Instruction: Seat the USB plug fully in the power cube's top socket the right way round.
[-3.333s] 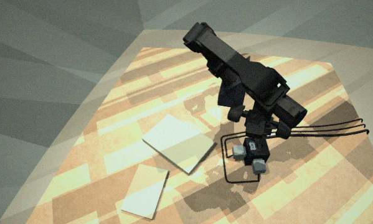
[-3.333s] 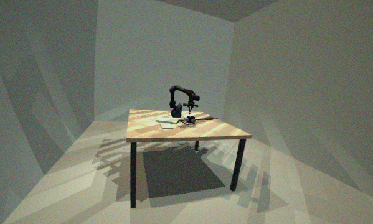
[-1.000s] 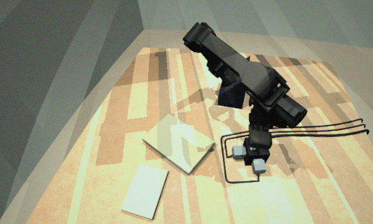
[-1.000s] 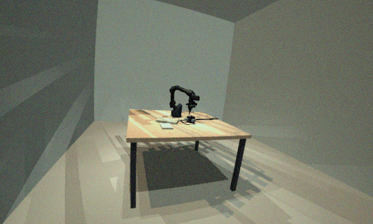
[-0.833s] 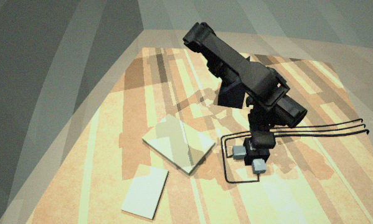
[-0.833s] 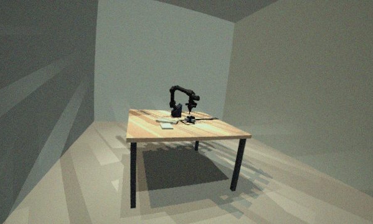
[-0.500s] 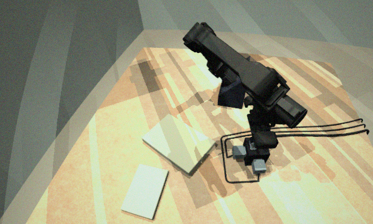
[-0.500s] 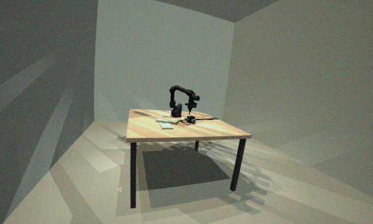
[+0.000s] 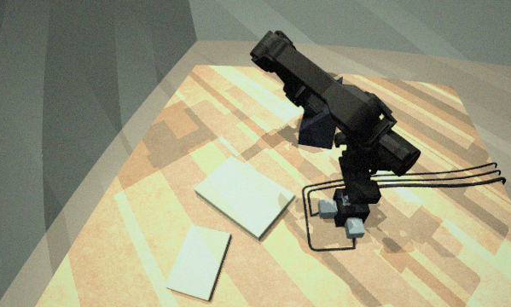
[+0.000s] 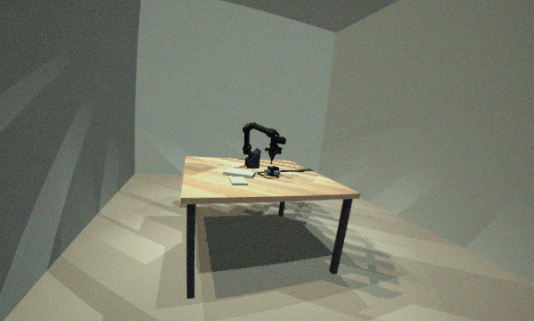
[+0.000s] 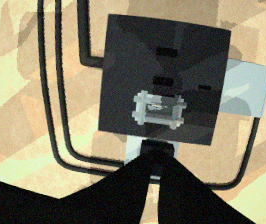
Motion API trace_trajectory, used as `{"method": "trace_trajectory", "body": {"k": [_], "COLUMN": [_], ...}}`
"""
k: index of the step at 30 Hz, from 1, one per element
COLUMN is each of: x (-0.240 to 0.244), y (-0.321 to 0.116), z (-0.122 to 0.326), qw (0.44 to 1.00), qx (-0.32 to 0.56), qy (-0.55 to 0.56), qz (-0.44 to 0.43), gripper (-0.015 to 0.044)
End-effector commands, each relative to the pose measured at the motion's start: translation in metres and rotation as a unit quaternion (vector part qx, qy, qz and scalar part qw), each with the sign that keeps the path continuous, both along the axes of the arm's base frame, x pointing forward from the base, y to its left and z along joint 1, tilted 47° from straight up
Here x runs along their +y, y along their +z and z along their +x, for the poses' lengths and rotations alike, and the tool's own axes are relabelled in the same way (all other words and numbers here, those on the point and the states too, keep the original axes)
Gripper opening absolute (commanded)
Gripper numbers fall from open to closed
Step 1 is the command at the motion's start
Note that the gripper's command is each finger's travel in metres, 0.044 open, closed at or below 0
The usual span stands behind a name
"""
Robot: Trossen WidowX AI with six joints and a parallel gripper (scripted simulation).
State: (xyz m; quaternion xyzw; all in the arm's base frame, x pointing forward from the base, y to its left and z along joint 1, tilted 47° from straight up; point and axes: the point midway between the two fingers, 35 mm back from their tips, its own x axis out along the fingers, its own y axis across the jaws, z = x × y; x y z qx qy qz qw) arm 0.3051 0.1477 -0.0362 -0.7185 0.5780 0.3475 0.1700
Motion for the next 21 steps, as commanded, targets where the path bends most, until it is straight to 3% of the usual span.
{"method": "trace_trajectory", "body": {"k": [1, 21], "x": [-0.0007, -0.0015], "y": [-0.0013, -0.0038], "z": [-0.0011, -0.0011], "qw": [1.0, 1.0], "qx": [0.004, 0.008], "qy": [0.0, 0.0], "qz": [0.002, 0.01], "gripper": [0.0, 0.0]}}
